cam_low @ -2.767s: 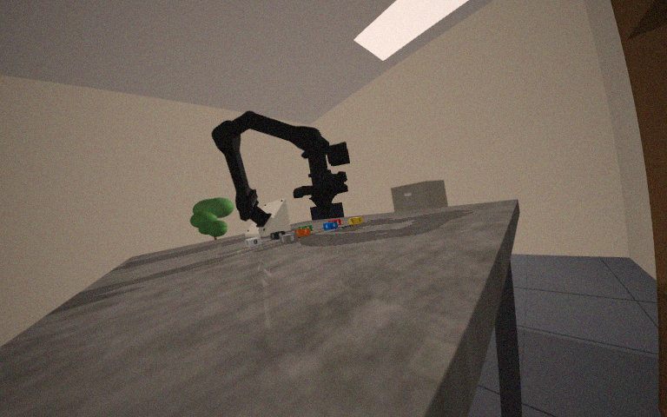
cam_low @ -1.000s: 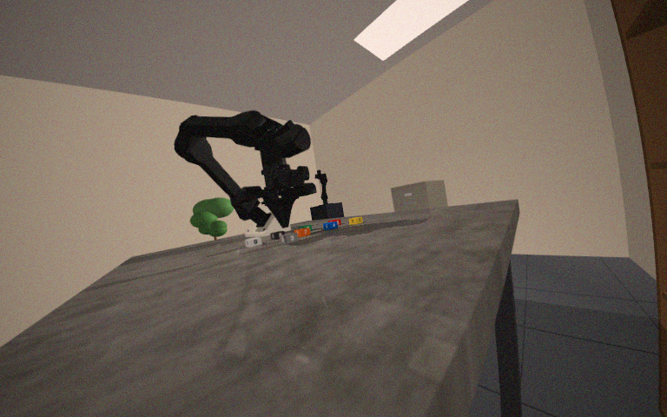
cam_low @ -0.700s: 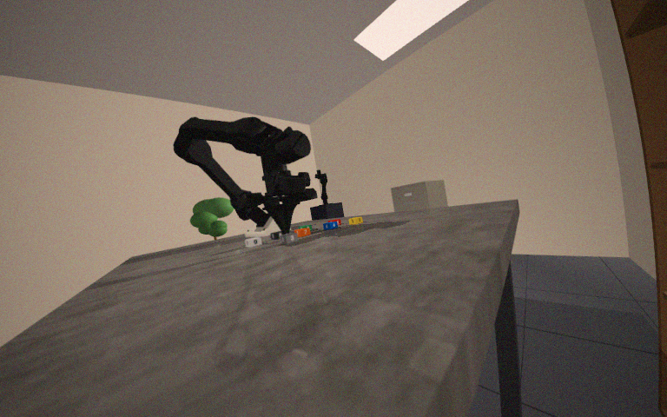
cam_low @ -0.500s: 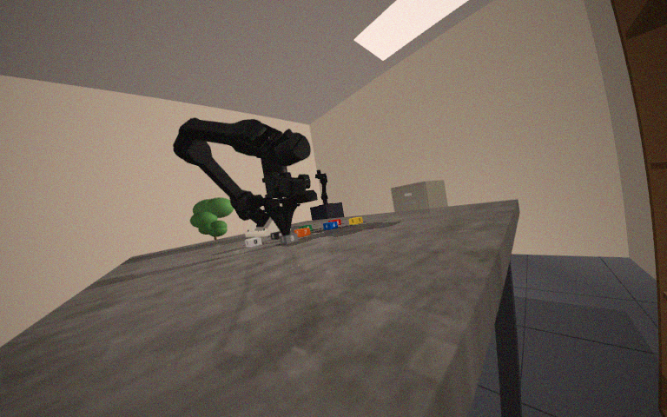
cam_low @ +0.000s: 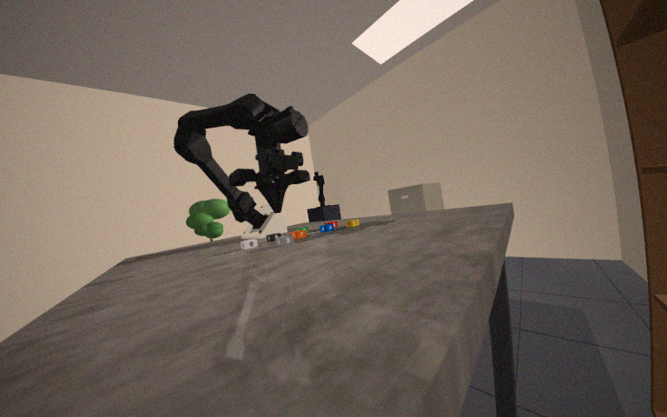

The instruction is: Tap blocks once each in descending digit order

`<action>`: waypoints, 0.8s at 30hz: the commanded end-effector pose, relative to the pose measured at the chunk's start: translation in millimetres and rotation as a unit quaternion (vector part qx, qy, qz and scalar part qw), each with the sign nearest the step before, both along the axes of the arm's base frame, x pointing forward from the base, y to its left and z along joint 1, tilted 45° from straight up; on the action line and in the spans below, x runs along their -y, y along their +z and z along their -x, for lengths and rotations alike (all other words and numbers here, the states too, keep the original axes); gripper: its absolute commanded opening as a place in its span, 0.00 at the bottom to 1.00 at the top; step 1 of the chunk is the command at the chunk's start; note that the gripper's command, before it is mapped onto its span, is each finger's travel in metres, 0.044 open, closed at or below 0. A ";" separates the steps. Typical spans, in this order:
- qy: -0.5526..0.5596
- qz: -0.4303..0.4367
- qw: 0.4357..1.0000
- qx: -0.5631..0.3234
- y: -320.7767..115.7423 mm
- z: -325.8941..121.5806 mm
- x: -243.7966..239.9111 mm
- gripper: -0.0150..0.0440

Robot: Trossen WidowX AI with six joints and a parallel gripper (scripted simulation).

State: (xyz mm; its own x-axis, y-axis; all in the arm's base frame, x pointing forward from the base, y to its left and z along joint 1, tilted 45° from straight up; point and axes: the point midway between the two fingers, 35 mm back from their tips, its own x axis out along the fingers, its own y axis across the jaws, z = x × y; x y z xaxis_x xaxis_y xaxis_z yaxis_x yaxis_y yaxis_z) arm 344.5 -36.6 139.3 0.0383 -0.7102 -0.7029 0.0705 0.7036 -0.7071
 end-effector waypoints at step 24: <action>0.003 -0.011 1.000 0.007 -139.0 -11.3 -209.5 0.29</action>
